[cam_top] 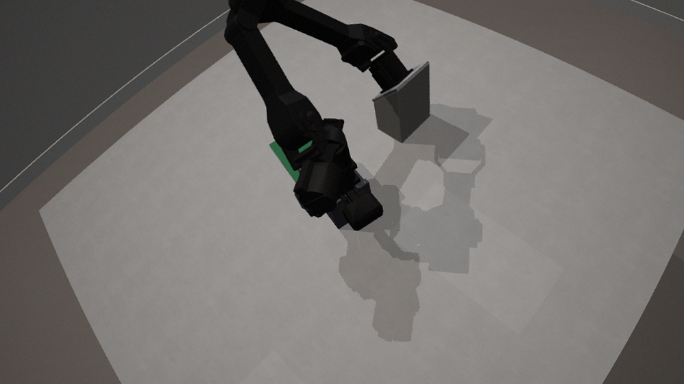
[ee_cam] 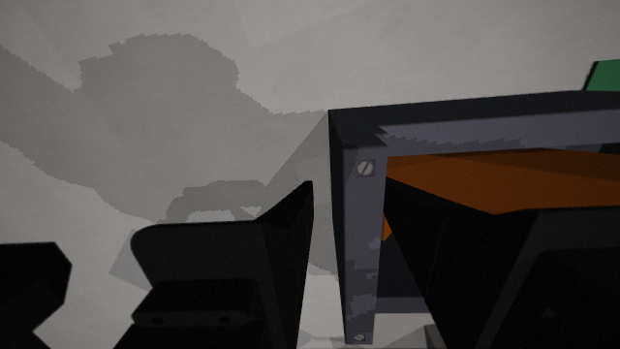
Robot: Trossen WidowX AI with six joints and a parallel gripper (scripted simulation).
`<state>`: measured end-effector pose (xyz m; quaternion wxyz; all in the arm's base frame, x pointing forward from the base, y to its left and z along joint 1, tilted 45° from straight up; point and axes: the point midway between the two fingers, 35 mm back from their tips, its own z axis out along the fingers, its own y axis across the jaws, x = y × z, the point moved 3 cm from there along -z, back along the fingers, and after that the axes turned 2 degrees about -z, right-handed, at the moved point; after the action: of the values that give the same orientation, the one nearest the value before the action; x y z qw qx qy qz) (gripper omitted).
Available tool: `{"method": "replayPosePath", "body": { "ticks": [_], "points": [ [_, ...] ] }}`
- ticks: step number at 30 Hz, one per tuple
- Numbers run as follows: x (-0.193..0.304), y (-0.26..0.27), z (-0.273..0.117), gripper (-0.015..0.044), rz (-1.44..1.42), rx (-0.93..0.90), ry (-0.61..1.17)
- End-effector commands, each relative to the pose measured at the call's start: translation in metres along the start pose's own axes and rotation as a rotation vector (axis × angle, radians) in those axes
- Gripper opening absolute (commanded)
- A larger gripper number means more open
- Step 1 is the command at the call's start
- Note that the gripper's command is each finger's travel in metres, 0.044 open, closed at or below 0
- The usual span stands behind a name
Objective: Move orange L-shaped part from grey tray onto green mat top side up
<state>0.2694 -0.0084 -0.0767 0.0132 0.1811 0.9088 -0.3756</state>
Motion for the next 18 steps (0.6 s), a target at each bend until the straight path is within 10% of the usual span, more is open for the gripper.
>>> {"method": "replayPosePath", "body": {
  "ticks": [1,18],
  "points": [
    [0.0023,-0.0028,0.0035,0.0180,-0.007,0.011,0.006],
    [0.0009,0.0051,-0.0059,0.0180,-0.004,0.004,0.003]
  ]
}}
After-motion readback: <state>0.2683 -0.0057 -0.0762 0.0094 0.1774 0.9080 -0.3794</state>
